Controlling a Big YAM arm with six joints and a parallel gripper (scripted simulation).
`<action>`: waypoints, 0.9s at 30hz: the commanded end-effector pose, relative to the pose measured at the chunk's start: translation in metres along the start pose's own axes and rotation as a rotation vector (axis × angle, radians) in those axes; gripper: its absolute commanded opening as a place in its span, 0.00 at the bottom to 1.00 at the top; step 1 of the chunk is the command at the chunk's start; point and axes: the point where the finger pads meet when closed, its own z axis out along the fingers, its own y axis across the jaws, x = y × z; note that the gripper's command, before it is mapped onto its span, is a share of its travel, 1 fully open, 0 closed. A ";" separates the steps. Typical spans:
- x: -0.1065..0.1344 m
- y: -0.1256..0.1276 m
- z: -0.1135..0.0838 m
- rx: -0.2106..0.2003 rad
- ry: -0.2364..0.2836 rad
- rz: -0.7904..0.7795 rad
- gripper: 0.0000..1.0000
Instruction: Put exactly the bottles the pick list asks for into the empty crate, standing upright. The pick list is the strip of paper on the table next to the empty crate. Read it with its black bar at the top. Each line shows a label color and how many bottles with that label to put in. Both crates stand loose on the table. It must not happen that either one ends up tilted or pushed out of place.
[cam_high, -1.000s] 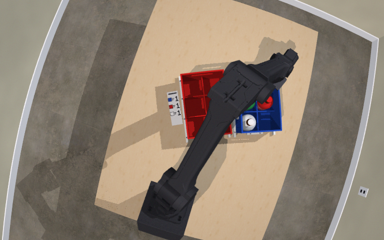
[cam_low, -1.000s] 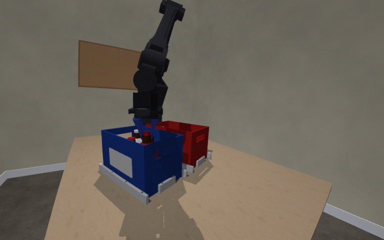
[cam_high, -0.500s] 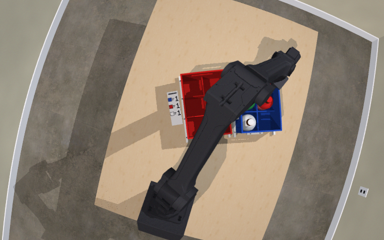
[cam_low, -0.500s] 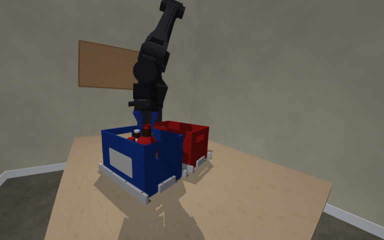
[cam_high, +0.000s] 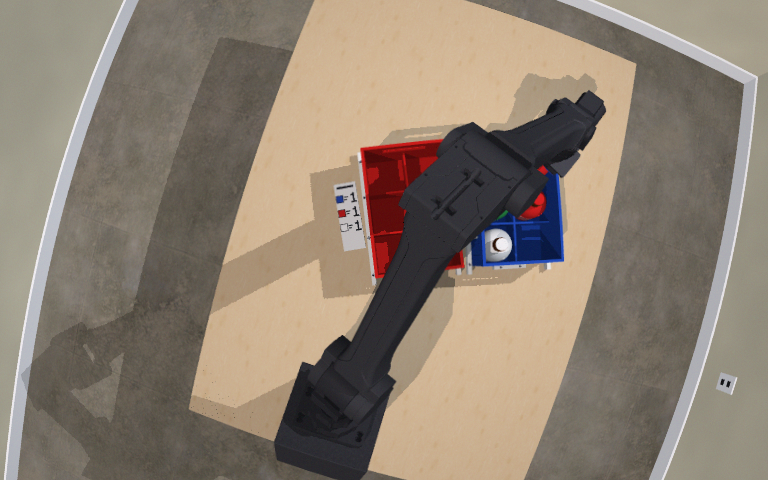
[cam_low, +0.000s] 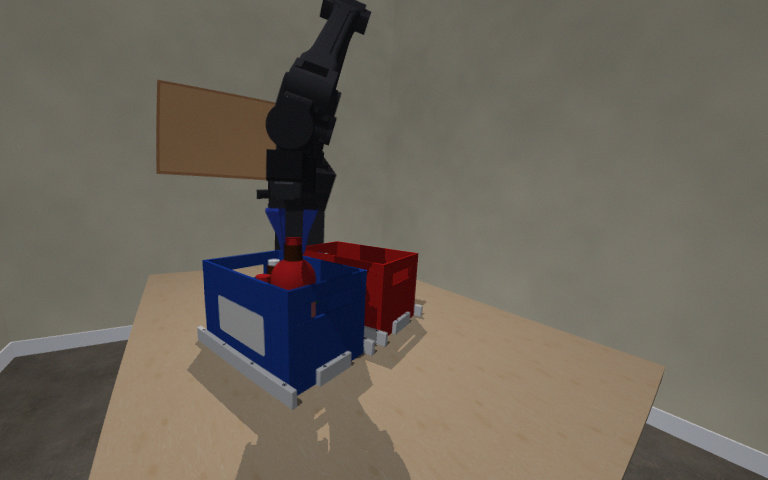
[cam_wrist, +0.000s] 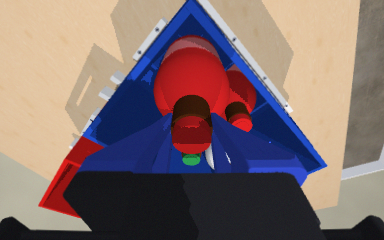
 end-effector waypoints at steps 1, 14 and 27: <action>-0.025 -0.003 -0.053 0.005 -0.074 -0.009 0.00; -0.024 -0.003 -0.071 0.006 -0.075 -0.010 0.00; -0.024 -0.002 -0.090 0.006 -0.076 -0.010 0.00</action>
